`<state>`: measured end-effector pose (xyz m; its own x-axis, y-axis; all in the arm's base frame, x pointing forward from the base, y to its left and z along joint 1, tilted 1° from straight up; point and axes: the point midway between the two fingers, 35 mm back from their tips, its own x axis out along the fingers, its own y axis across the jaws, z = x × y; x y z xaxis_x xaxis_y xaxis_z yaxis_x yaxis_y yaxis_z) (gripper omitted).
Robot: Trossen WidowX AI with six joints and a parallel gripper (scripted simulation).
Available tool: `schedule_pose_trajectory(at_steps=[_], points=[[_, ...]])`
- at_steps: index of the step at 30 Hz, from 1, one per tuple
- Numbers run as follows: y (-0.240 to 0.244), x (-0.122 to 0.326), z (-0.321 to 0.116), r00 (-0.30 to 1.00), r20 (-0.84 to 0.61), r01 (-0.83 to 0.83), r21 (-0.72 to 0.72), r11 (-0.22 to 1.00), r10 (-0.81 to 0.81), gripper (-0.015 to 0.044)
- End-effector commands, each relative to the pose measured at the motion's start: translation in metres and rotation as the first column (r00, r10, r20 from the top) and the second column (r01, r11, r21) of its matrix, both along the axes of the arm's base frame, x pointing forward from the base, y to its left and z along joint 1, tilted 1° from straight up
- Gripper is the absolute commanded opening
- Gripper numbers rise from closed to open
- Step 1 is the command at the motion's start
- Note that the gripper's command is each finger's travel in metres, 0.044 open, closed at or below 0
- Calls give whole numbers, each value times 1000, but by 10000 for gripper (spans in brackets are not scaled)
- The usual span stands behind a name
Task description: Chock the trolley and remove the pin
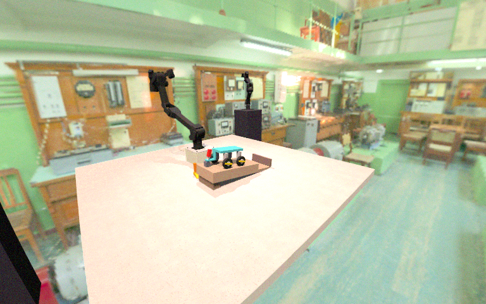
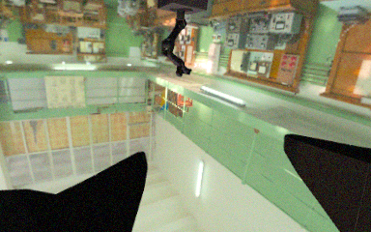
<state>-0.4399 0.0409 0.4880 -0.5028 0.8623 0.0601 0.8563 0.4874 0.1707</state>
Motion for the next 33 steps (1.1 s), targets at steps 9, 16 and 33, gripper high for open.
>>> schedule_pose_trajectory(at_steps=[9, 16, 33], points=[[29, 73, 90, 928, -367, -55, 23, 998, 59, 190], [59, 169, 156, 801, -595, 18, 124, 992, 60, 190], [56, 460, 200, 297, -948, 494, 252, 832, 111, 190]])
